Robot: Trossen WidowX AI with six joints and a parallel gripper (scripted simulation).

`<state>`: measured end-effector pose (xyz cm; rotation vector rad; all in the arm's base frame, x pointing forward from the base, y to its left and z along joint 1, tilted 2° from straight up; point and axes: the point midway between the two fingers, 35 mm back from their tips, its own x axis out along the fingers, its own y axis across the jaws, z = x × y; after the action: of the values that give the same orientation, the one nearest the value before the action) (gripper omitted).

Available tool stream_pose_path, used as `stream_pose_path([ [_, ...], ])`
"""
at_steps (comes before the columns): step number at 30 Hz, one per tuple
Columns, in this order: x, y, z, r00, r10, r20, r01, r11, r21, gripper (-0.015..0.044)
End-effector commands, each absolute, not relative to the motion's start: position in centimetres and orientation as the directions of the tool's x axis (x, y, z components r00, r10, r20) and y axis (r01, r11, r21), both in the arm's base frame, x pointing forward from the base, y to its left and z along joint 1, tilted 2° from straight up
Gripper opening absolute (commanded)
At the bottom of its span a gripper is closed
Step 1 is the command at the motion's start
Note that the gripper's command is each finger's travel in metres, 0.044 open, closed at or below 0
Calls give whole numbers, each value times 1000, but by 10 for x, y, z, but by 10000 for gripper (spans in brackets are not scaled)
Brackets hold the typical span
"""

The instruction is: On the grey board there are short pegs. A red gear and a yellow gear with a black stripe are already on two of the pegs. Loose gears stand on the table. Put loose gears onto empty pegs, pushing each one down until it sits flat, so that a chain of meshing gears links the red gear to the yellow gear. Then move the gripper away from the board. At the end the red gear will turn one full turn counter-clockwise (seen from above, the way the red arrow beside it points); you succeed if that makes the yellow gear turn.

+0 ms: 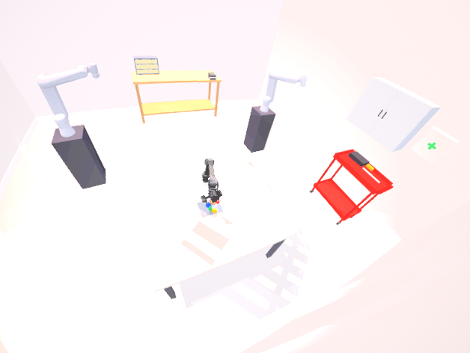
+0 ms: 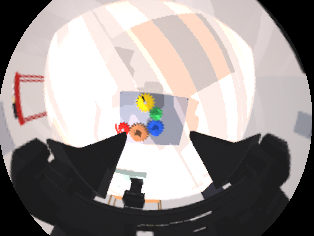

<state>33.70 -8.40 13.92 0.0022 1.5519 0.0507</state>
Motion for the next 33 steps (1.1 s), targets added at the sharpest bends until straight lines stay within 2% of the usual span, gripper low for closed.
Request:
stream_pose_path([
  [1,337,-84,140,17,34,-999,-35,999,34,440],
  [7,338,-74,141,18,36,-999,-35,999,35,440],
  [14,330,37,157,18,54,-998,-26,998,53,440],
  [20,296,125,171,13,59,-998,-28,998,59,440],
  [27,231,208,188,8,61,-998,-34,998,61,440],
  [33,214,222,191,7,62,-998,-35,997,62,440],
])
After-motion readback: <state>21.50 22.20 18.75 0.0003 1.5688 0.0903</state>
